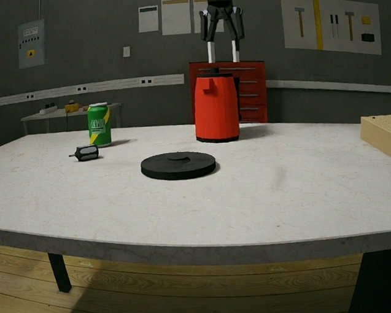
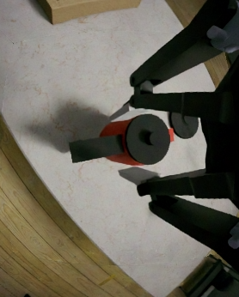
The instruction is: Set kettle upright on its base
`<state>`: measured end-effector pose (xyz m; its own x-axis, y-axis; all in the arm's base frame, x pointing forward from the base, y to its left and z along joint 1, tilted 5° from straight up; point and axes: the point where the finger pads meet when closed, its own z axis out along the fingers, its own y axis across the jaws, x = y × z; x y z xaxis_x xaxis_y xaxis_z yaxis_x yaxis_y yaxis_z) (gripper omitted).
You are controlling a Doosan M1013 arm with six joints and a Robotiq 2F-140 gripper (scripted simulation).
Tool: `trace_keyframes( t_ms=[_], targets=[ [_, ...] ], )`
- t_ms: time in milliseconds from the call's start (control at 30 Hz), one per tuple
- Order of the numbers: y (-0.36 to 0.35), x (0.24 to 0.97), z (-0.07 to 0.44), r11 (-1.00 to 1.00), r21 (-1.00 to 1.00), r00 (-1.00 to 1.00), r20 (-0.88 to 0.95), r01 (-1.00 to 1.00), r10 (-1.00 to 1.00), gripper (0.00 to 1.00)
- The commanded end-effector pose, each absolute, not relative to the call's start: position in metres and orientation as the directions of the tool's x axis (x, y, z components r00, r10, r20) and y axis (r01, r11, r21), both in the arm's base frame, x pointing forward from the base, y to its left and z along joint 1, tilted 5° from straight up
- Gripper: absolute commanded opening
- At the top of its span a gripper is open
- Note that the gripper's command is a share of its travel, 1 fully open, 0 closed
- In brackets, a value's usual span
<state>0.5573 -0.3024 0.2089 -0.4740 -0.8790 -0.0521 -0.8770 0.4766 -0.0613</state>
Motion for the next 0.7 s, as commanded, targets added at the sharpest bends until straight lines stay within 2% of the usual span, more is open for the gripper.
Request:
trace_keyframes(
  t_ms=[0,300,667],
  targets=[
    [-0.302,0.558,0.201,0.477,-0.062,-0.474,-0.052,-0.877,-0.879,0.52],
    [-0.302,0.561,0.173,0.477,-0.062,-0.474,-0.052,-0.877,-0.879,0.52],
    [-0.302,0.561,0.169,0.477,-0.062,-0.474,-0.052,-0.877,-0.879,0.52]
  ],
)
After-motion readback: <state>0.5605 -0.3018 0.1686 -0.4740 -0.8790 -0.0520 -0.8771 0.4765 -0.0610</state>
